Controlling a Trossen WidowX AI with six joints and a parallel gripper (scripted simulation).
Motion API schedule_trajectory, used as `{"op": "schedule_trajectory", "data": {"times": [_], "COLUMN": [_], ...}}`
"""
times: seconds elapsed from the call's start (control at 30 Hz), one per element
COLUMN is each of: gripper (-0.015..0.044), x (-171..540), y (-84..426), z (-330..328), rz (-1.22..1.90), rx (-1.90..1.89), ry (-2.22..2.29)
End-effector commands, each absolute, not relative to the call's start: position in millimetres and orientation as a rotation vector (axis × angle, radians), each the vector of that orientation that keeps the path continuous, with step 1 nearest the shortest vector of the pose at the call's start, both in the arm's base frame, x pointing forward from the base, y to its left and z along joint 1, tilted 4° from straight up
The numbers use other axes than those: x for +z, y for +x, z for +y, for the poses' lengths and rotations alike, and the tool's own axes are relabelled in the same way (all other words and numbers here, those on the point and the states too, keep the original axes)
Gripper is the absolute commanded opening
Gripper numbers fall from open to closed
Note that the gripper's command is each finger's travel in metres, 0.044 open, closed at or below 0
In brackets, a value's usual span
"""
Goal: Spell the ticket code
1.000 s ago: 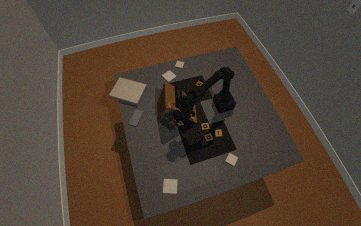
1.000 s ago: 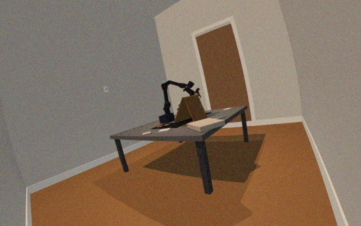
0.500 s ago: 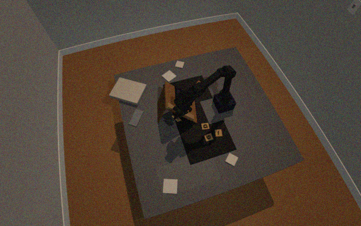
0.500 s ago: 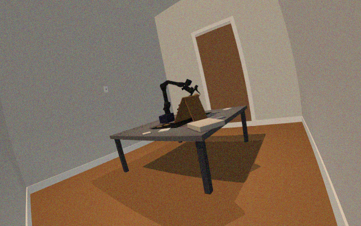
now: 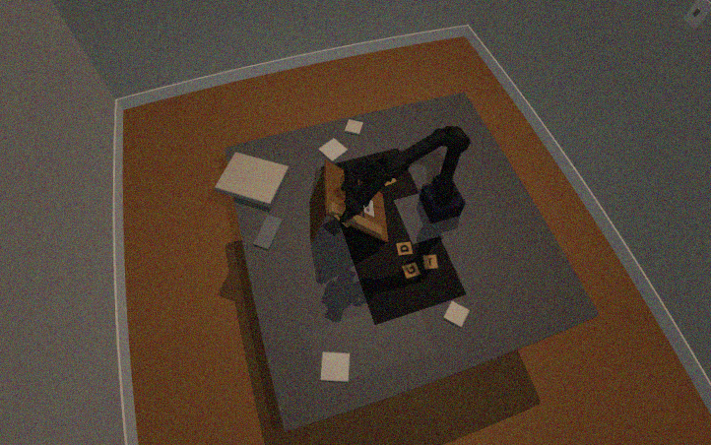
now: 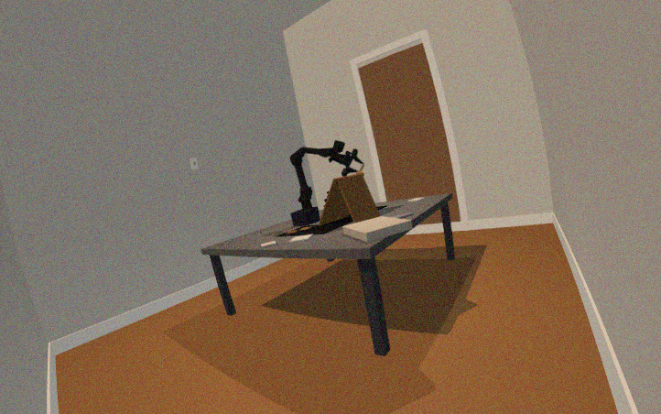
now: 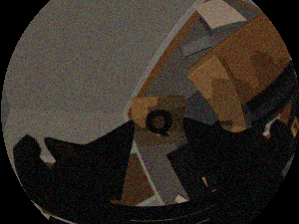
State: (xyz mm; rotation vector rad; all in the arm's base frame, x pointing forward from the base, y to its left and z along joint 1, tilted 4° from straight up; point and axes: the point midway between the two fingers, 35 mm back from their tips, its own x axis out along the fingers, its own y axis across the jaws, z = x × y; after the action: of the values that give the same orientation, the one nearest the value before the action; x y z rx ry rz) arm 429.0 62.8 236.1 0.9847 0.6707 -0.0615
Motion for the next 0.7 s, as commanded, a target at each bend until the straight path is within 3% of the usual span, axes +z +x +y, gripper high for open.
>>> {"op": "schedule_trajectory", "data": {"times": [0.0, 0.67], "gripper": [0.0, 0.0], "x": [263, 244], "y": [432, 411], "z": [49, -76], "rz": [0.595, 0.532], "rx": [-0.03, -0.132], "ry": [0.988, 0.676]}}
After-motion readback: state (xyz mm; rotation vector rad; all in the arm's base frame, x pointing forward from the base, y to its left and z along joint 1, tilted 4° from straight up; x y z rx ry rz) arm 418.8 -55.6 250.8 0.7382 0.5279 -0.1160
